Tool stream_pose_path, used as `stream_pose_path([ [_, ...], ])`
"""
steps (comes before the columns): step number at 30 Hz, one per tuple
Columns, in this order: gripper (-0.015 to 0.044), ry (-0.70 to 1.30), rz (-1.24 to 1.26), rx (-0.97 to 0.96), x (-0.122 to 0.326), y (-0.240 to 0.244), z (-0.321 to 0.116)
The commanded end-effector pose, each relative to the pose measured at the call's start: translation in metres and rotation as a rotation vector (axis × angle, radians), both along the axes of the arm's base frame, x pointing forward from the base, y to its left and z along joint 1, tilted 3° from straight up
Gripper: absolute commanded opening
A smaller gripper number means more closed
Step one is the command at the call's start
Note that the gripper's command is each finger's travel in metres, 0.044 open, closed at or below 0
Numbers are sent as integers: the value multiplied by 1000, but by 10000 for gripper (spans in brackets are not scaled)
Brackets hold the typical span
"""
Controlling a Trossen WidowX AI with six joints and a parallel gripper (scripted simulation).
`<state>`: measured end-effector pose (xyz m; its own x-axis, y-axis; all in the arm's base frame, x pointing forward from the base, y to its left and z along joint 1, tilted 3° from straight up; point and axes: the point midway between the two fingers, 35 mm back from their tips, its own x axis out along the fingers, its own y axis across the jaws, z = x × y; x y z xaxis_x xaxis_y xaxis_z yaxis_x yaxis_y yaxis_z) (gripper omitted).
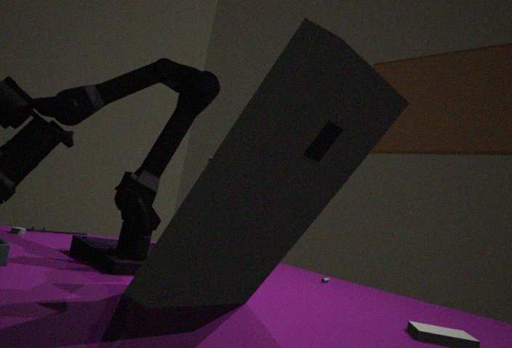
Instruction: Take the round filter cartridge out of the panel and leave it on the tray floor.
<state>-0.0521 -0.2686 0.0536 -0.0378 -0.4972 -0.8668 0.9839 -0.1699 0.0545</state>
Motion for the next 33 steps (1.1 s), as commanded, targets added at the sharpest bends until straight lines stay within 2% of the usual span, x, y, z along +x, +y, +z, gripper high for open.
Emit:
stream_pose_path([
  [1,53,0,0,-2,0,0,1],
  [16,440,0,0,-2,0,0,1],
  [20,440,0,0,-1,-1,-2,10],
  [25,440,0,0,3,-3,1,68],
  [33,440,2,-3,-1,-4,-2,59],
])
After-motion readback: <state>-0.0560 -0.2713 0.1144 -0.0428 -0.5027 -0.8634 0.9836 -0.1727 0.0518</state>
